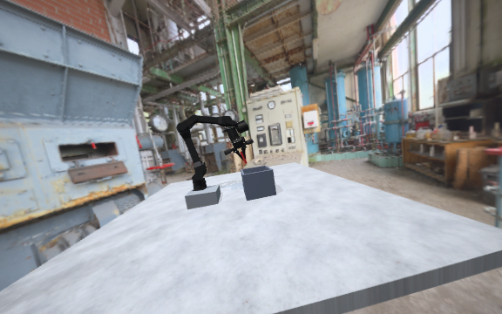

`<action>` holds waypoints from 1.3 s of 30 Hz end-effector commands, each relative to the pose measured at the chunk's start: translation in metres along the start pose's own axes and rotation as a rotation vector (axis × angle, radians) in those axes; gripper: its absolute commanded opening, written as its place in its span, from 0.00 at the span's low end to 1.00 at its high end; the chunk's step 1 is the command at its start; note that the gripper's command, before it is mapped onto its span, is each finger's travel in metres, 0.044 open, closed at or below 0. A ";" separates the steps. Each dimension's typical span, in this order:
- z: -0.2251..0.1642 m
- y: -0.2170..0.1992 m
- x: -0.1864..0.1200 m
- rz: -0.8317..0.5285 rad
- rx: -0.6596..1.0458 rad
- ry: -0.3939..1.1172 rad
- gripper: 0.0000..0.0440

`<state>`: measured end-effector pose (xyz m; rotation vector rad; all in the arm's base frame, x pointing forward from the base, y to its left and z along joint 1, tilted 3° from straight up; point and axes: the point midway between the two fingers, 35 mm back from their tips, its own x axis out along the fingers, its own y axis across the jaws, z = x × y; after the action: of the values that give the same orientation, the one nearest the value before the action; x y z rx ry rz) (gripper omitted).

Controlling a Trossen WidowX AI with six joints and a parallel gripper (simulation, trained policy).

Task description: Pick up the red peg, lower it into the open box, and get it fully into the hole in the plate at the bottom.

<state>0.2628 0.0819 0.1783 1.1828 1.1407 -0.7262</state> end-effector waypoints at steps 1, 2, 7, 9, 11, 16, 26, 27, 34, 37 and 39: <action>0.010 0.003 0.001 -0.011 0.003 -0.016 0.00; 0.013 0.004 0.001 -0.016 0.005 -0.019 0.00; 0.027 0.005 0.004 -0.040 0.018 -0.032 0.00; 0.032 0.006 0.006 -0.049 0.022 -0.036 0.00; 0.037 0.006 0.008 -0.059 0.026 -0.038 0.00; 0.049 0.008 0.013 -0.082 0.033 -0.041 0.00; 0.069 0.010 0.027 -0.123 0.038 -0.038 0.00; 0.072 0.010 0.029 -0.127 0.039 -0.037 0.00; 0.084 0.009 0.047 -0.157 0.039 -0.030 0.00; 0.087 0.008 0.056 -0.167 0.039 -0.023 0.00; 0.089 0.007 0.062 -0.173 0.038 -0.017 0.00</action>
<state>0.3141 0.0067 0.1291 1.1229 1.2079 -0.8900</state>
